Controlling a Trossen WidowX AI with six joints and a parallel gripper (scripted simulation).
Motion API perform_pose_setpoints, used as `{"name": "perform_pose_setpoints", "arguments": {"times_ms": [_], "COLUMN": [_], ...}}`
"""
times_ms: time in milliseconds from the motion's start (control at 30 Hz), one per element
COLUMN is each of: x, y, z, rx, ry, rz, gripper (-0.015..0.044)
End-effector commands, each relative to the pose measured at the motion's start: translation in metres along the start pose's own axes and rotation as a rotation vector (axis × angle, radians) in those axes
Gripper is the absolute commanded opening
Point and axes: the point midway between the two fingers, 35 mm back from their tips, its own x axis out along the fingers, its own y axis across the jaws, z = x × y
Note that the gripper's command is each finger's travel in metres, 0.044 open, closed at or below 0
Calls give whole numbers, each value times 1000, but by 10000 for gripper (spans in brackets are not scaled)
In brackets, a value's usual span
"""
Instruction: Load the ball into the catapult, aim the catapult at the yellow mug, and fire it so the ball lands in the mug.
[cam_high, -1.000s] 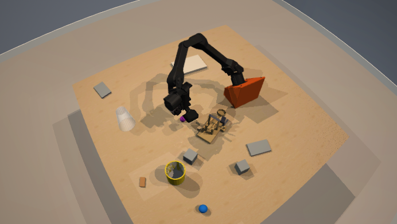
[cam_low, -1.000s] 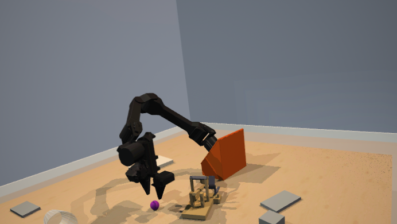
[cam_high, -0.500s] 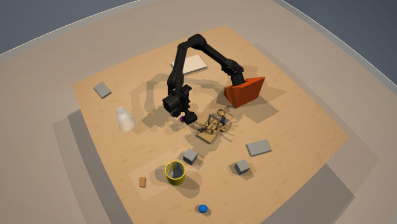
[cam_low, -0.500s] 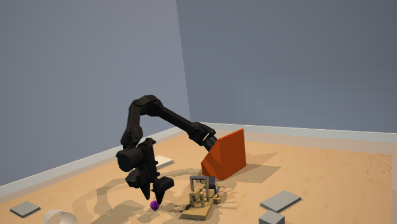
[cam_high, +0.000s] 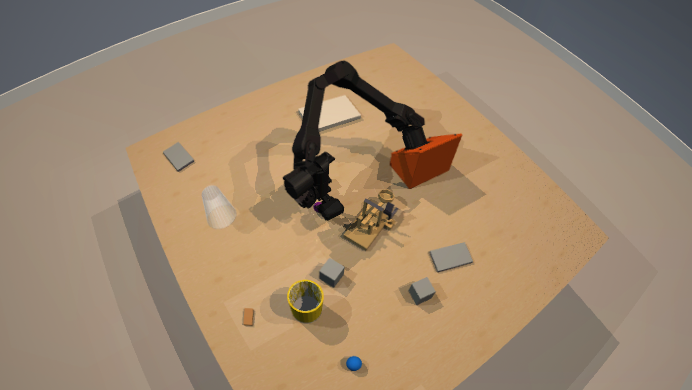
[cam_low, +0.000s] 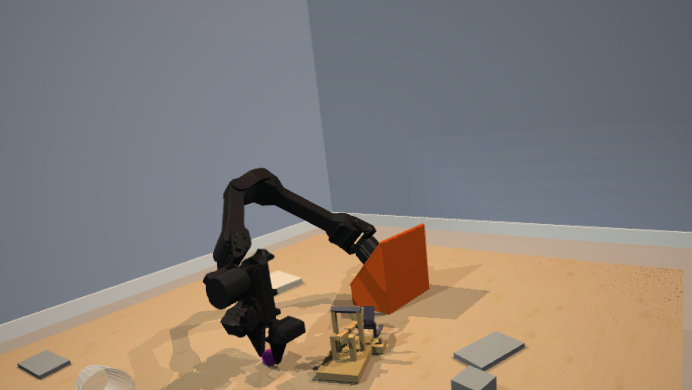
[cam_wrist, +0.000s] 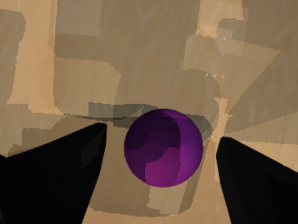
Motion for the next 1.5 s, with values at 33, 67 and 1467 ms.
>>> {"name": "perform_pose_setpoints", "arguments": {"times_ms": [33,67,1467], "x": [2,2,-118], "y": [0,0,33], "z": [0,0,-27], "rx": [-9,-9,-88], "ry": [0,0,53], "rz": [-5,-5,10], "gripper": [116,110,0]}}
